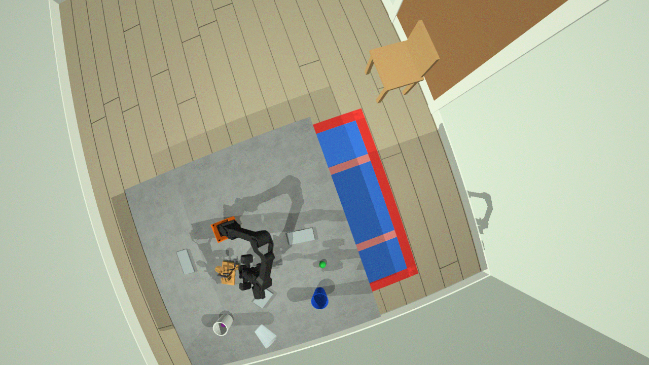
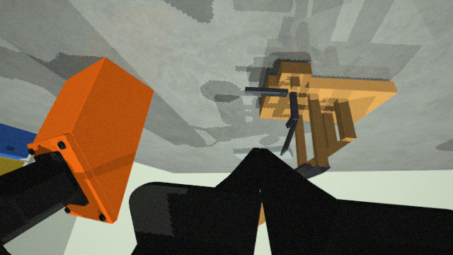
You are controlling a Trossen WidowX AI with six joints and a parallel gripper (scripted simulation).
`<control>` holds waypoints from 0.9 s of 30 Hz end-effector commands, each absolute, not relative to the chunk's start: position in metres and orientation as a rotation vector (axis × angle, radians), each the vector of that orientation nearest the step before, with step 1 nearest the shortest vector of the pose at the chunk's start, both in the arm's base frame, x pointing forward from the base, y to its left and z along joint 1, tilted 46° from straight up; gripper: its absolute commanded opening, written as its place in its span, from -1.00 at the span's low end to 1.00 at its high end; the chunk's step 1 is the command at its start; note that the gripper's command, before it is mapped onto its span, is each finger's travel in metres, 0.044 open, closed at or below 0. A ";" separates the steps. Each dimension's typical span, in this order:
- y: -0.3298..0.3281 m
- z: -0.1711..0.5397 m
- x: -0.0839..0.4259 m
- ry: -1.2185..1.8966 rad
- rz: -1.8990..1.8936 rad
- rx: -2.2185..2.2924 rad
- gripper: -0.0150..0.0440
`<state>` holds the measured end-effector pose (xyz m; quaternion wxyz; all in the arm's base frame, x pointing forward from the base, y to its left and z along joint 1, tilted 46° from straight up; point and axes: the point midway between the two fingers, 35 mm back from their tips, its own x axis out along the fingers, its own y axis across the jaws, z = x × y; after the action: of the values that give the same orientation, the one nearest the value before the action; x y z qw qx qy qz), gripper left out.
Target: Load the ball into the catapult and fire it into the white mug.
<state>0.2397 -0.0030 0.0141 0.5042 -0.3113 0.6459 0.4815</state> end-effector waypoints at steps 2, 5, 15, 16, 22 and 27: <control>-0.007 0.024 0.242 1.550 1.149 -0.754 -0.40; -0.010 0.022 0.249 1.549 1.115 -0.724 -0.14; -0.038 0.010 0.294 1.532 0.863 -0.495 0.75; -0.041 0.009 0.298 1.529 0.839 -0.472 0.84; -0.060 0.001 0.323 1.509 0.700 -0.330 1.00; -0.079 -0.004 0.345 1.481 0.575 -0.193 1.00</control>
<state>0.3356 -0.0708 0.0011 0.6826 -0.1183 0.6644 0.2804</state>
